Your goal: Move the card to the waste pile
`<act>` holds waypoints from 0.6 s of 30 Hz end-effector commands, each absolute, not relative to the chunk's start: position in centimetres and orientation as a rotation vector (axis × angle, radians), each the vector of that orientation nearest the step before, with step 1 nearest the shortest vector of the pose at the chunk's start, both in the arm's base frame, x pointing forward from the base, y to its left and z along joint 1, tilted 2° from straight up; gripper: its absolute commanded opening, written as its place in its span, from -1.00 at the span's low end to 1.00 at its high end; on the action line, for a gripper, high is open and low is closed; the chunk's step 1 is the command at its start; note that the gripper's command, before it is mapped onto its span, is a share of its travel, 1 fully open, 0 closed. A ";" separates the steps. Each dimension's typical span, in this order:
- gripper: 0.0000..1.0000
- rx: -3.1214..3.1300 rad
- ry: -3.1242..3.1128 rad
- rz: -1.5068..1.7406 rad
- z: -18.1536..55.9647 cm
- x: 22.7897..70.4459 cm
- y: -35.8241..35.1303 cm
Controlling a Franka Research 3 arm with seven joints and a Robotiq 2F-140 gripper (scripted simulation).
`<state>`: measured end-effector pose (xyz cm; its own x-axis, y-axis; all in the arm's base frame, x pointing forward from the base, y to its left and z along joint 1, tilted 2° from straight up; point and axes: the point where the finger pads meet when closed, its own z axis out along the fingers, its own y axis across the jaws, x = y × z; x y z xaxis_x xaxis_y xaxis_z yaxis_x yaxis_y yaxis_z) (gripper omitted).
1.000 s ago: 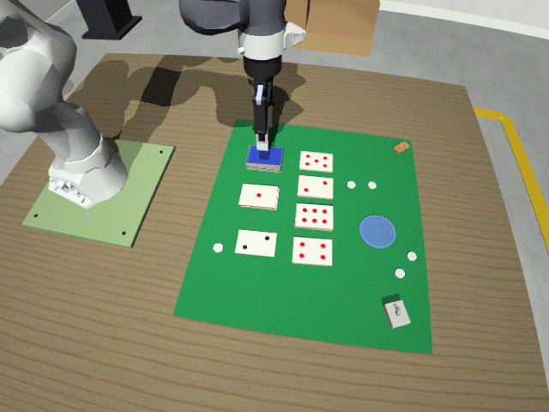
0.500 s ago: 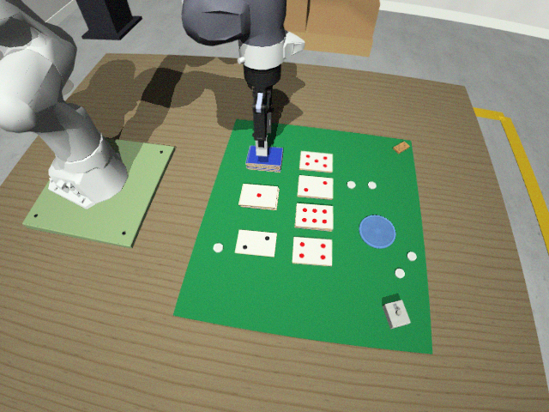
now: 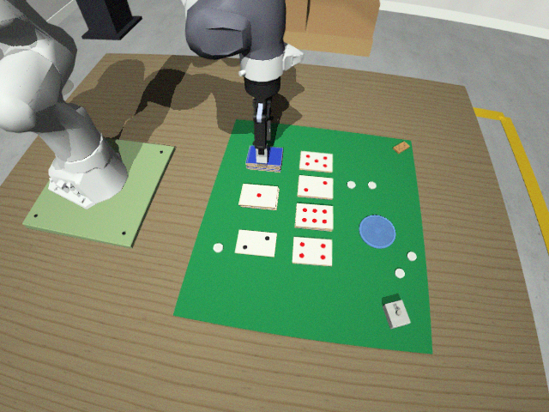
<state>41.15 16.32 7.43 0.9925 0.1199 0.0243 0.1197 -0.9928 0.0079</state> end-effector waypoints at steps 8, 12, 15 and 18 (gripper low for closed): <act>-0.01 3.132 0.178 0.058 6.8 41.5 16.3; -0.01 3.132 0.178 0.058 6.8 41.5 16.3; -0.01 3.132 0.178 0.058 6.8 41.5 16.3; -0.01 3.132 0.178 0.058 6.8 41.5 16.3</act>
